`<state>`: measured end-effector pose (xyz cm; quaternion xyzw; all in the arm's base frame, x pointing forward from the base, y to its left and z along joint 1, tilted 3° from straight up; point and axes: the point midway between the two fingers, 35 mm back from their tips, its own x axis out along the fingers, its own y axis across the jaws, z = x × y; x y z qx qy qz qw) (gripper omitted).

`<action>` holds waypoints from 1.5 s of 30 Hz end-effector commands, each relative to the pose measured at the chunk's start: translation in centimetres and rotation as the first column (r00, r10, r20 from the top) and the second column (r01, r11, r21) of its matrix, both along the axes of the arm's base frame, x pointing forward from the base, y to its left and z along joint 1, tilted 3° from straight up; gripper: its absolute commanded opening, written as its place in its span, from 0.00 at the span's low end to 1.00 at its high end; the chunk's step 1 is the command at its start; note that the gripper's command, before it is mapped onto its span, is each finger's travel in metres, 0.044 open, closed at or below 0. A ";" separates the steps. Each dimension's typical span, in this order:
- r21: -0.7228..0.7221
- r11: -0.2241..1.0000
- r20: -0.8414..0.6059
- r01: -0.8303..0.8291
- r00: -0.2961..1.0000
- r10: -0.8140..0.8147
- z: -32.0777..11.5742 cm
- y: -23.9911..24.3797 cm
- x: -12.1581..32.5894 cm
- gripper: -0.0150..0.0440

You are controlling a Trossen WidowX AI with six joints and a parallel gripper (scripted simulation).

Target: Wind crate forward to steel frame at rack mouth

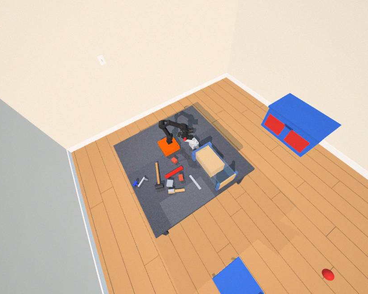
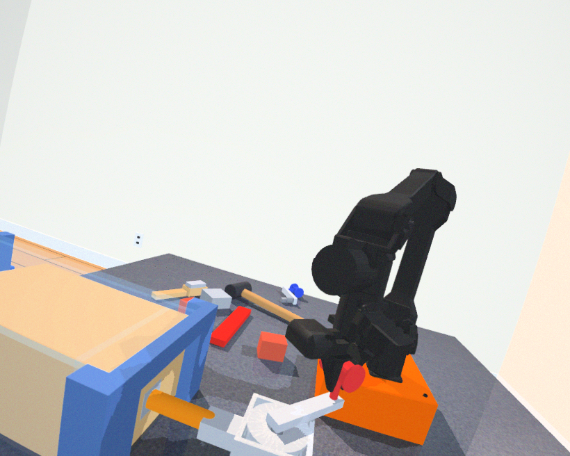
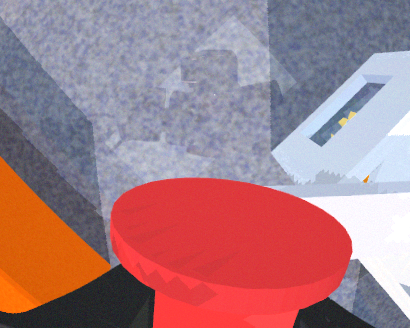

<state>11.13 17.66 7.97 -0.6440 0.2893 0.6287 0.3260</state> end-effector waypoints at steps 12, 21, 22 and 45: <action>-0.016 1.000 0.020 0.013 1.000 -0.013 0.0 -1.4 2.0 0.25; -0.004 1.000 -0.007 -0.005 1.000 0.005 0.0 -1.2 1.6 0.34; -0.004 1.000 -0.007 -0.005 1.000 0.005 0.0 -1.2 1.6 0.39; -0.003 1.000 -0.009 -0.004 1.000 0.004 5.0 -1.2 1.3 1.00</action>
